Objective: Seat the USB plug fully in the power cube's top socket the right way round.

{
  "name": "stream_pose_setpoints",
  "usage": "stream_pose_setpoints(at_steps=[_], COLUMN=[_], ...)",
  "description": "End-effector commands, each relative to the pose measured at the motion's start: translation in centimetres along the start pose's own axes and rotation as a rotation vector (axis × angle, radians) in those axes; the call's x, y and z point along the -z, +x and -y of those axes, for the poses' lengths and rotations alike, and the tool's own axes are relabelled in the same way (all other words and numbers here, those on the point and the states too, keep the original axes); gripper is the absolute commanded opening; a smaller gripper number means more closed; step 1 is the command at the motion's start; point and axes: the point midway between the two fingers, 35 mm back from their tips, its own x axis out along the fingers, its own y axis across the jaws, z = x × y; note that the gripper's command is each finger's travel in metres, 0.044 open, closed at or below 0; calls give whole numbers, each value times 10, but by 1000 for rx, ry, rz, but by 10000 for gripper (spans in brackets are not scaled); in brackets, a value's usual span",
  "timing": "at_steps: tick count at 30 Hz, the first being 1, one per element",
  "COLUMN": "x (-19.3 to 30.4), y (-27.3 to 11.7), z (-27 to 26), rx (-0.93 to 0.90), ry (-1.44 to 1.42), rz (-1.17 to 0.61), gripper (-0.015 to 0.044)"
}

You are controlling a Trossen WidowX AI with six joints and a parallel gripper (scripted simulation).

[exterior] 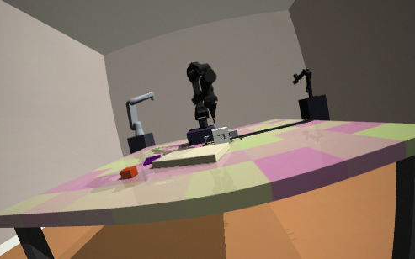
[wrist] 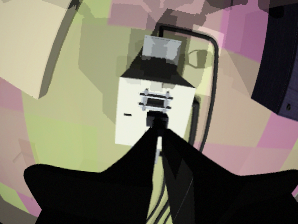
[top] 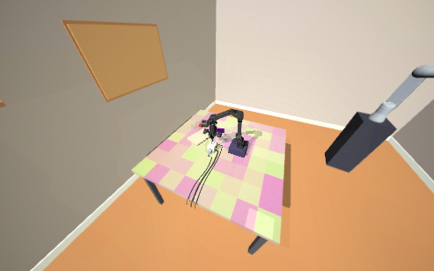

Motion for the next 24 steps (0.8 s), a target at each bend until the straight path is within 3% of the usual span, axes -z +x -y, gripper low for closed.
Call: stream_pose_setpoints(at_steps=[1,24], x=[0,0], y=[1,4], z=[0,0], rx=[-1,0], ry=[4,13], rz=[4,13], gripper=[0,0])
